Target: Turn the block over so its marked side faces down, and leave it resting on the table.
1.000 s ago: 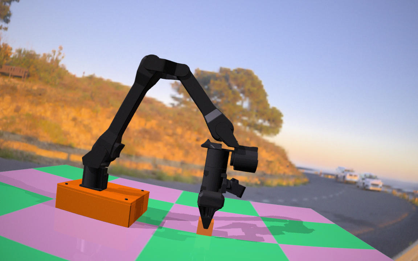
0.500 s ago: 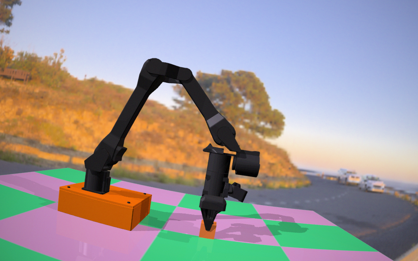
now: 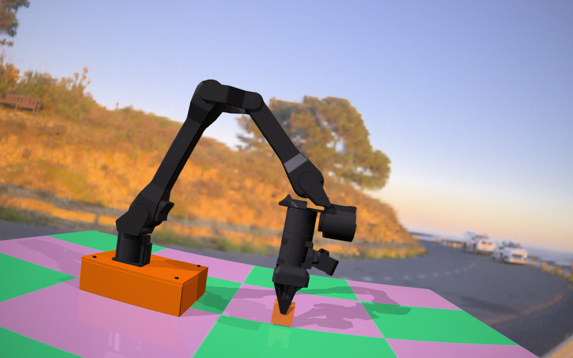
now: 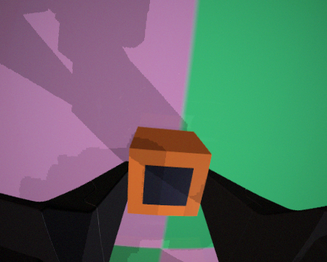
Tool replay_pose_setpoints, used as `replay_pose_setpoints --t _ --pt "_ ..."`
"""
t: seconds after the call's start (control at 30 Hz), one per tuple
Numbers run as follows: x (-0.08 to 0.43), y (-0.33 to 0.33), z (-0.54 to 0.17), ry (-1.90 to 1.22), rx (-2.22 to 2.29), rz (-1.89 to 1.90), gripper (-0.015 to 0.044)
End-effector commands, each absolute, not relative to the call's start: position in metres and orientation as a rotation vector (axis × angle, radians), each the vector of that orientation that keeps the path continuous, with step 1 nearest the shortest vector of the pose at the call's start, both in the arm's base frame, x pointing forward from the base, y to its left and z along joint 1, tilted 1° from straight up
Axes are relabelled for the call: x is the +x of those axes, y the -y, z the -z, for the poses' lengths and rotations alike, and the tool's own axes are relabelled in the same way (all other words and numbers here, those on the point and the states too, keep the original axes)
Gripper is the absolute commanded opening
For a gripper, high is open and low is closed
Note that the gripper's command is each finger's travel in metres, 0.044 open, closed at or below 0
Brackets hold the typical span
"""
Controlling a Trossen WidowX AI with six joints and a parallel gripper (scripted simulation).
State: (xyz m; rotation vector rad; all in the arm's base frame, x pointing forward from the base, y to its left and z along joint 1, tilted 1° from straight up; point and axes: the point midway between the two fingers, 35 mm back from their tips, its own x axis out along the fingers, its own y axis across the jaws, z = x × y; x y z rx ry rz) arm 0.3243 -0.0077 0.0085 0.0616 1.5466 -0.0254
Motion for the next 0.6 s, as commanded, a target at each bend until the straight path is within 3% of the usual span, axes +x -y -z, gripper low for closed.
replay_pose_setpoints --t 0.0,0.57 --pt "0.3262 0.0089 -0.0314 -1.533 0.060 0.031 0.0000" --pt "0.3279 0.0088 -0.0250 -1.347 0.053 0.036 0.0000"
